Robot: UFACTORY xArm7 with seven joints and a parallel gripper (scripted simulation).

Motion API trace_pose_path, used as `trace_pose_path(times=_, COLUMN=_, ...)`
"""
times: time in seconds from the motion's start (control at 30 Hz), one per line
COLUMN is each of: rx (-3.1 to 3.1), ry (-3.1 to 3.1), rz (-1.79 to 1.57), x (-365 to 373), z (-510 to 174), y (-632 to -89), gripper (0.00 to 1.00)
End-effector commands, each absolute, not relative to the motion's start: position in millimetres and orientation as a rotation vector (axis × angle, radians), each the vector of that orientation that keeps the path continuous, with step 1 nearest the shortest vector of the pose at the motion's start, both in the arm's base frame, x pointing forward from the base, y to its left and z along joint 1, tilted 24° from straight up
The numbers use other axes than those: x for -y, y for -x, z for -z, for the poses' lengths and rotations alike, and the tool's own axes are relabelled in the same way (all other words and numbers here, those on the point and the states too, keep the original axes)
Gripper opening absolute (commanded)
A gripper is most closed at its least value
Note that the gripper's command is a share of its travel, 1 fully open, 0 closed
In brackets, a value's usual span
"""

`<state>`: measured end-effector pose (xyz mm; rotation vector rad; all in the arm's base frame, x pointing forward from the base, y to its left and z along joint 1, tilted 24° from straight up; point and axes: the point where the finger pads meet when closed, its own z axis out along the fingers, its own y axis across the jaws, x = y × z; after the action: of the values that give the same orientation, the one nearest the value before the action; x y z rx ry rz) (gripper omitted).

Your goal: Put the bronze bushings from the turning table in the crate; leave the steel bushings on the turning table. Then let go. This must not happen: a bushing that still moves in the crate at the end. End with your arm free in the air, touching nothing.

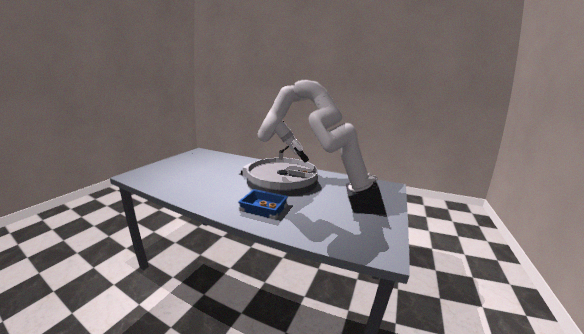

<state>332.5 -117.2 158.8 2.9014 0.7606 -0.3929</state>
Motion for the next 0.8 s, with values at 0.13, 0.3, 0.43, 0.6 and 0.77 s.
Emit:
trace_pose_path(times=0.13, rx=-0.758, ry=-2.901, rz=0.390, x=117.7, z=-159.9, y=-332.9, gripper=0.11)
trace_pose_path(times=0.3, rx=-0.758, ry=-2.901, rz=0.390, x=117.7, z=-159.9, y=-332.9, gripper=0.11)
trace_pose_path(times=0.43, rx=-0.727, ry=-2.923, rz=0.396, x=117.5, z=-158.4, y=-332.7, gripper=0.11)
trace_pose_path(times=0.6, rx=-0.541, ry=-3.044, rz=0.432, x=116.5, z=-149.7, y=-332.8, gripper=0.11)
trace_pose_path(times=0.77, rx=-0.403, ry=-3.120, rz=0.458, x=116.3, z=-143.6, y=-333.6, gripper=0.11)
